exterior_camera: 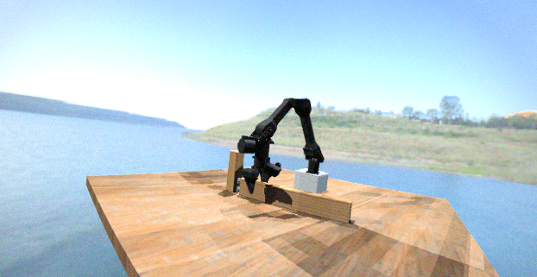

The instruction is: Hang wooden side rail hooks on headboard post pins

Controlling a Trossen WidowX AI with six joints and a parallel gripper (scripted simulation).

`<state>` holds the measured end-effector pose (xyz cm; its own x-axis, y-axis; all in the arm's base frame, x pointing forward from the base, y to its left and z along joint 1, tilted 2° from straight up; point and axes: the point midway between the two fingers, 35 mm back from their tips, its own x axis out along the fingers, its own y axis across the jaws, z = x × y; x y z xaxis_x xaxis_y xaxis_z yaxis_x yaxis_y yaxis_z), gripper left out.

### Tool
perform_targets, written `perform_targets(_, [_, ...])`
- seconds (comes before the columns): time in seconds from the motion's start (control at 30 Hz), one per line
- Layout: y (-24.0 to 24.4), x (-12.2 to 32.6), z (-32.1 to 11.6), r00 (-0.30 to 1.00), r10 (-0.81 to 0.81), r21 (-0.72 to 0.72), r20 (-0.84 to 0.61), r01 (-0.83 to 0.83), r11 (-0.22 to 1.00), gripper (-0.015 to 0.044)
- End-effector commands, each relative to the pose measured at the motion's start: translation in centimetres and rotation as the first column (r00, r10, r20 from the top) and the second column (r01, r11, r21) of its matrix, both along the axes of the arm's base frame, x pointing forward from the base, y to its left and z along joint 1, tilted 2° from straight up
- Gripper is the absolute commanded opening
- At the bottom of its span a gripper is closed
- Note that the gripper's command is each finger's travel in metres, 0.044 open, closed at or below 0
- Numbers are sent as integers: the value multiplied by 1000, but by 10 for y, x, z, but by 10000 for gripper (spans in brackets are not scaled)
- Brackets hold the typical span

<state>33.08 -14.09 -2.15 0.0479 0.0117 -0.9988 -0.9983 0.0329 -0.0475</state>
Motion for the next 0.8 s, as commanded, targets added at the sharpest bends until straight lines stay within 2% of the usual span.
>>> perform_targets(0.0, [2,-3,-8,1000,1,8,-8,-1,1000,440])
perform_targets(0.13, [2,-3,-10,1000,1,8,-8,-1,1000,440])
perform_targets(0.53, [2,-3,-10,1000,1,8,-8,-1,1000,125])
perform_targets(0.7, [2,-3,-10,1000,1,8,-8,-1,1000,92])
perform_targets(0.77, [2,-3,-10,1000,1,8,-8,-1,1000,39])
